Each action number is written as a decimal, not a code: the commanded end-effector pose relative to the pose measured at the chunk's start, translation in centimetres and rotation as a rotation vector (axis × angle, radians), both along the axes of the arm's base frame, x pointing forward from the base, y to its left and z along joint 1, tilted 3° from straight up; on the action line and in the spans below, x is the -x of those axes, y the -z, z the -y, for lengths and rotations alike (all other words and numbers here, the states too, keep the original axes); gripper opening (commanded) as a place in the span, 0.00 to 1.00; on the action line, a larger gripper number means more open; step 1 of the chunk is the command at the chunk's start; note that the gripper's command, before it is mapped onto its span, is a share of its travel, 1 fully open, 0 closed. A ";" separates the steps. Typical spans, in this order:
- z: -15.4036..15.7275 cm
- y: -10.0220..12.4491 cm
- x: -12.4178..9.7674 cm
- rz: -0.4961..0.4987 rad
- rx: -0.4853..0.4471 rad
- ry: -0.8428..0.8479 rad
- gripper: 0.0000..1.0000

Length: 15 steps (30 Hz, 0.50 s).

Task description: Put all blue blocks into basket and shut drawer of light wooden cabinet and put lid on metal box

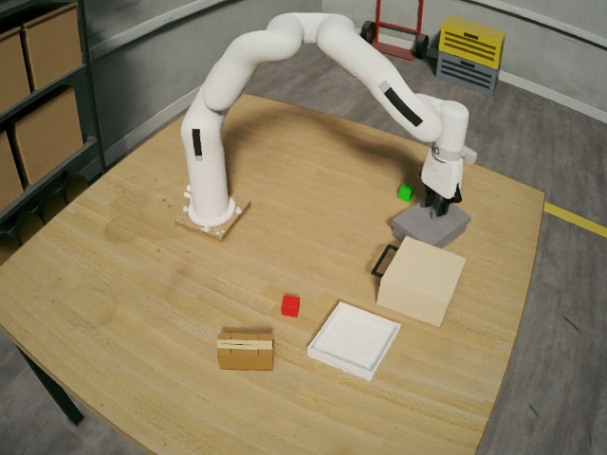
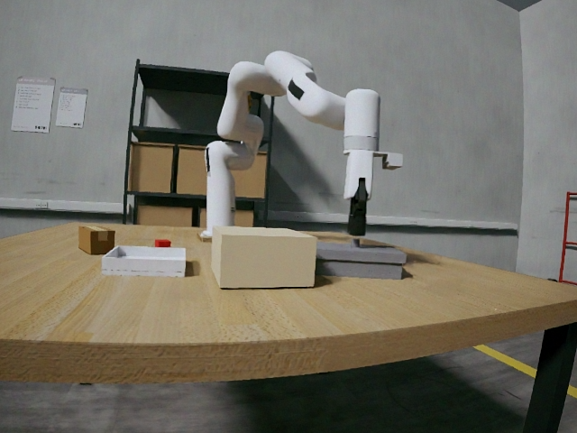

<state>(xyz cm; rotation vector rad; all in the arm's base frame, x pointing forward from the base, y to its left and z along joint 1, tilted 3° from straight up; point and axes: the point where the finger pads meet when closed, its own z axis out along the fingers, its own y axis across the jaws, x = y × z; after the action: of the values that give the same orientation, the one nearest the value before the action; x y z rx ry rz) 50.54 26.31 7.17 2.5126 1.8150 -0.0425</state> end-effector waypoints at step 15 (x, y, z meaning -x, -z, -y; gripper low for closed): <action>-0.1 -0.1 -0.1 0.005 -0.003 0.000 0.44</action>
<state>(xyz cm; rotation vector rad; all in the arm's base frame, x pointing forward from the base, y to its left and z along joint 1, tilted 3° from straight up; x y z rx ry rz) 50.55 26.31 7.10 2.5126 1.8150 -0.0426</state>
